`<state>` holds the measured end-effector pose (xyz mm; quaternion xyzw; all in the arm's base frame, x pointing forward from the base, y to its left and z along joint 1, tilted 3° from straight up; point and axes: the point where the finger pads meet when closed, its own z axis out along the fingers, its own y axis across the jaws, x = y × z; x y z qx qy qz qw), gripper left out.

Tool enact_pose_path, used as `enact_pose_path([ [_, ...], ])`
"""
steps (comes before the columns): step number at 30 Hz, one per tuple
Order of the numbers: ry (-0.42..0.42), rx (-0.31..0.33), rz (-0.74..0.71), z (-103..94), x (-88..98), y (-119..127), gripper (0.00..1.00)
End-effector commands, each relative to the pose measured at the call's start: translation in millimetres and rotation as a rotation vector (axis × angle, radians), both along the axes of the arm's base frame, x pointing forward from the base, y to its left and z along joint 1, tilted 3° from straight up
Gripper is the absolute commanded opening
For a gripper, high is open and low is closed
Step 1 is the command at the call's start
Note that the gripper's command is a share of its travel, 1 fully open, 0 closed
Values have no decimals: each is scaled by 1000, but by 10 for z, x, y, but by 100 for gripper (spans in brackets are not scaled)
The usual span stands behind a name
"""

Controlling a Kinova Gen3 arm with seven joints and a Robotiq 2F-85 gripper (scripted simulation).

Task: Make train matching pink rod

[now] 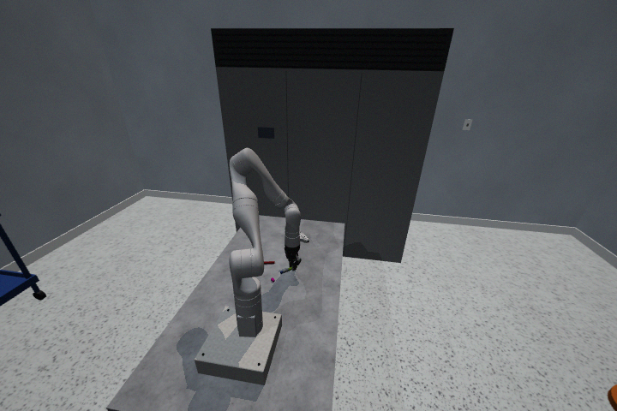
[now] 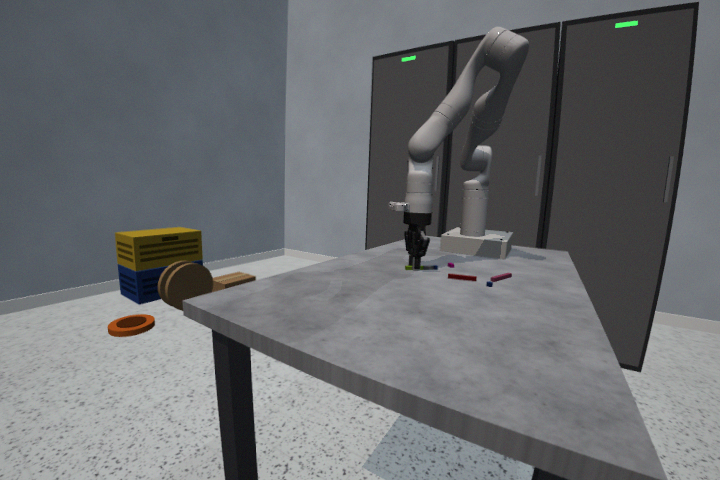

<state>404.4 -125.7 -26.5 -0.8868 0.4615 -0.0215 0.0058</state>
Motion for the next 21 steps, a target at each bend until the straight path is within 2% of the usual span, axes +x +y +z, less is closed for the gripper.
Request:
enact_pose_path([
  [1, -2, 0, 0, 6, 5, -1, 24],
  [9, -2, 0, 0, 13, 5, -1, 24],
  [16, -2, 0, 0, 111, 0, 0, 24],
  [21, -2, 0, 0, 334, -10, 2, 24],
])
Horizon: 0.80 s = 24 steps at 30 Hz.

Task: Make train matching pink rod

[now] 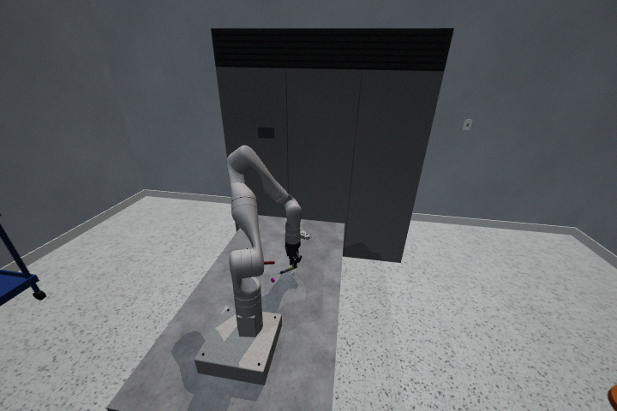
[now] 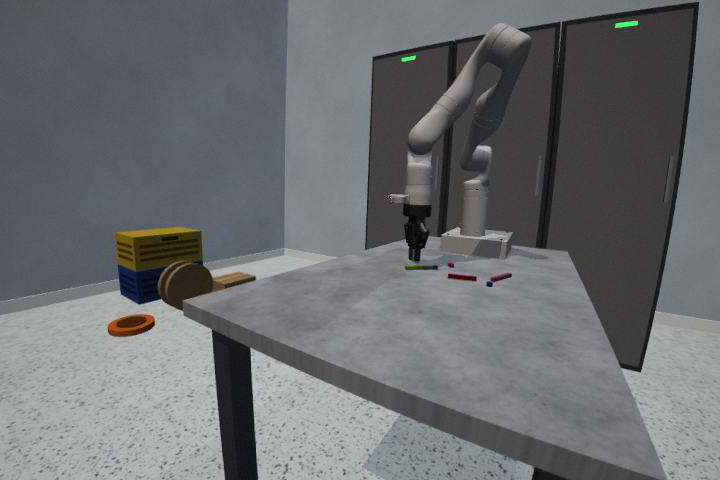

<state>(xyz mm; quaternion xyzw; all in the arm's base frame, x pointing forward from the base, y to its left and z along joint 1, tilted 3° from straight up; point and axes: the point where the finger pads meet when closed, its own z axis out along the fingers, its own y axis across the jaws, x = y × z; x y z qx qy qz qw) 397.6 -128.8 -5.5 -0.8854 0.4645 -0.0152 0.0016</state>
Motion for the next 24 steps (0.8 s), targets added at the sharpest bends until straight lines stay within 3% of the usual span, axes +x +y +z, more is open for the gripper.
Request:
enact_pose_path([
  [1, -17, 1, 7, 178, 56, 33, 24],
  [10, -17, 1, 7, 613, 36, 38, 24],
  [19, -17, 1, 7, 695, 32, 38, 24],
  [20, -17, 1, 7, 695, 32, 38, 100],
  [24, -17, 1, 7, 695, 32, 38, 100],
])
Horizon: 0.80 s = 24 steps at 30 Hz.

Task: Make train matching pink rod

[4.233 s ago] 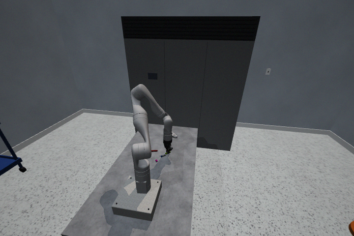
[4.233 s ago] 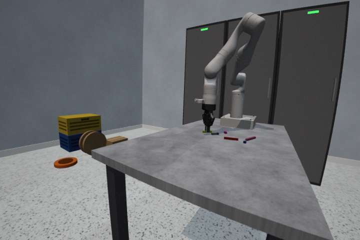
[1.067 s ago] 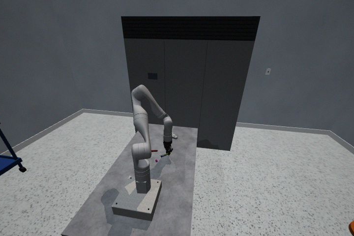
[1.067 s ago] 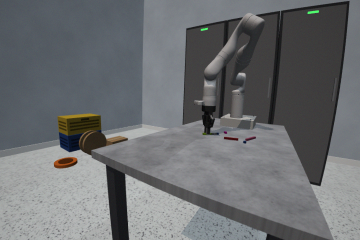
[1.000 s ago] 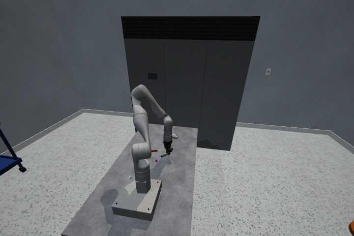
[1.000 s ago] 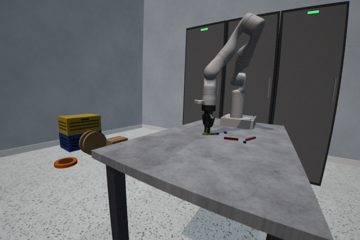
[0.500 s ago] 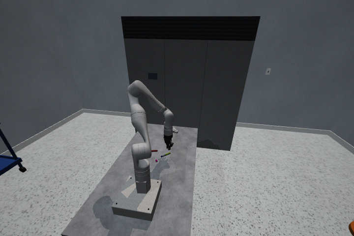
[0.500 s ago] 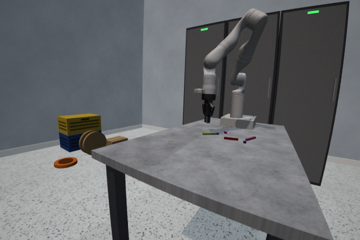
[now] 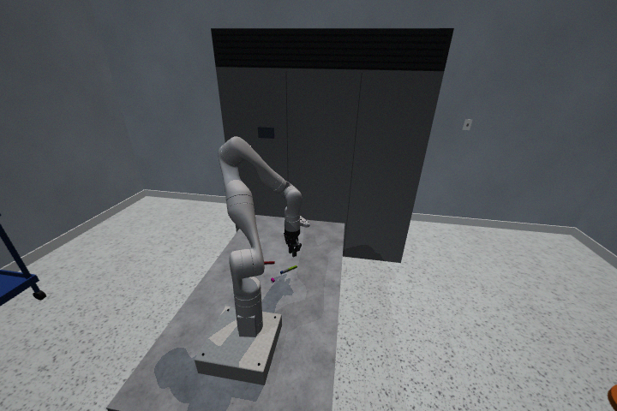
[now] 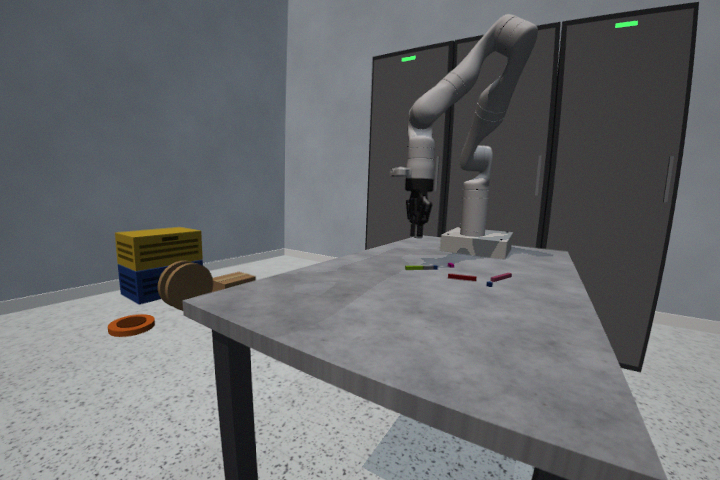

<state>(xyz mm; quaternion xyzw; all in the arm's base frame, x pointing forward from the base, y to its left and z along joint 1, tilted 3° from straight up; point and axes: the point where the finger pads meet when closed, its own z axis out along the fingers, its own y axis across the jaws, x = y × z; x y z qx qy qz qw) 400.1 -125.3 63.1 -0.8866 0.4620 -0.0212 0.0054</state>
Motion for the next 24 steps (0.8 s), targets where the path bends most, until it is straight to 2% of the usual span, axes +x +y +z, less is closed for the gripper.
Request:
enact_pose_path([
  [1, -2, 0, 1, 9, 7, 4, 100],
  [17, -2, 0, 1, 11, 7, 4, 100],
  [24, -3, 0, 1, 81, 4, 5, 100],
])
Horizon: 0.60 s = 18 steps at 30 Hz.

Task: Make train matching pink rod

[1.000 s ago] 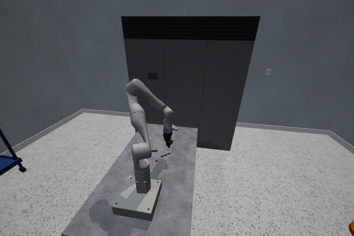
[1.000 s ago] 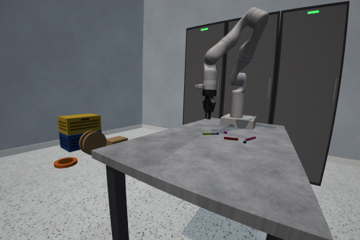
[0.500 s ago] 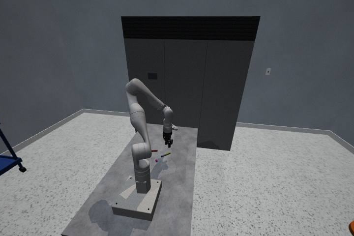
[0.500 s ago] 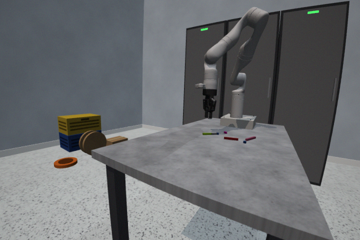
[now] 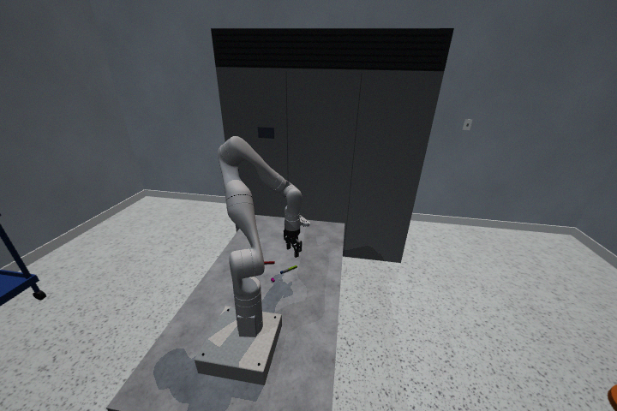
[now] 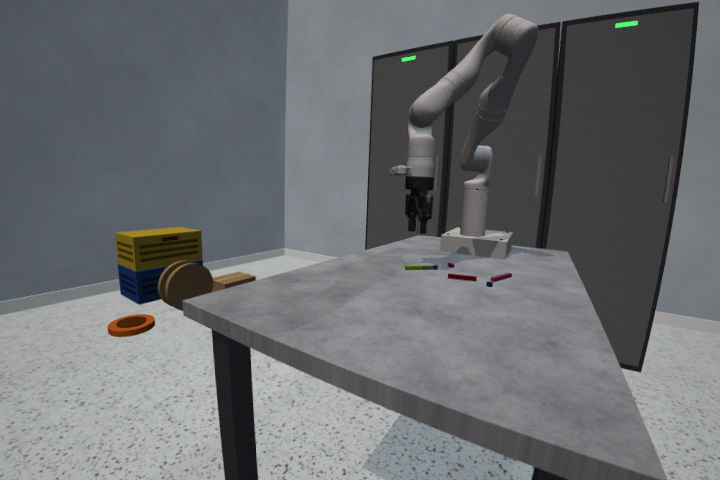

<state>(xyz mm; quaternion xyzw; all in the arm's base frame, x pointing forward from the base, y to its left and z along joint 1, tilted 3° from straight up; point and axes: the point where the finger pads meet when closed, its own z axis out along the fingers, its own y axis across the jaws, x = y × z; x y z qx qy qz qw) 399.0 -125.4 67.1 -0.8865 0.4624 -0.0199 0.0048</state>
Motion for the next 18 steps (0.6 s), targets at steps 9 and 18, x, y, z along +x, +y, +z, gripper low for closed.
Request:
enact_pose_path([
  [9, -5, 0, 2, 452, -3, 9, 100],
  [18, -5, 0, 2, 781, -18, 13, 100],
])
